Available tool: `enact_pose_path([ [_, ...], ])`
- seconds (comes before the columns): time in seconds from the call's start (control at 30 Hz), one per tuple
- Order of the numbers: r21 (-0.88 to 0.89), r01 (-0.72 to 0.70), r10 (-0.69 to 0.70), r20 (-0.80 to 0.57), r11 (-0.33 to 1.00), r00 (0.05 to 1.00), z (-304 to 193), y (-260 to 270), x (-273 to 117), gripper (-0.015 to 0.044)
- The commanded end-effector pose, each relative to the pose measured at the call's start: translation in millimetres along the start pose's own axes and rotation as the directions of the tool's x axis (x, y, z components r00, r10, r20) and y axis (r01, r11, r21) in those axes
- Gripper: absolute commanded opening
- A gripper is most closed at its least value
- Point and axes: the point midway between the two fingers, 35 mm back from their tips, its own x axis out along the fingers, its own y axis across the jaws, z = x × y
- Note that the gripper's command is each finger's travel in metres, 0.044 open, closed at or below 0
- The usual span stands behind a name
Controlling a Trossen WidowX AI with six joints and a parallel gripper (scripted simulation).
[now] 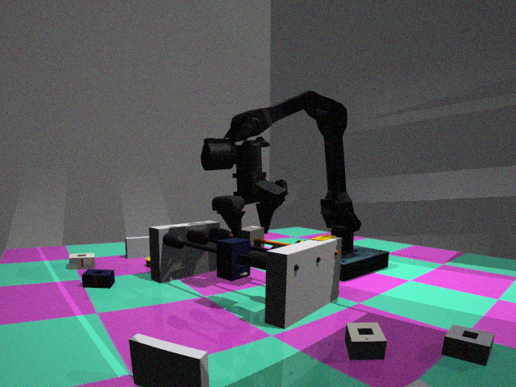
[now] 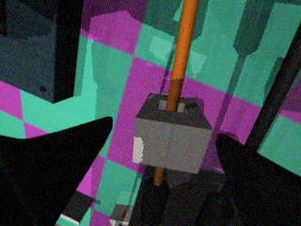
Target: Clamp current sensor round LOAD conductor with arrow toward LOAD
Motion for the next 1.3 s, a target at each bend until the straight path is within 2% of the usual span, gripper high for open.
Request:
enact_pose_path([
  [0.0,-0.001,0.066,-0.066,-0.013,0.998,0.998,0.7,2.6,-65.1,0.044],
  [0.07,-0.001,0.07,-0.07,-0.014,0.998,0.997,1.5,5.0,-74.2,0.044],
  [1.27,-0.001,0.07,-0.07,-0.014,0.998,0.997,1.5,5.0,-74.2,0.044],
])
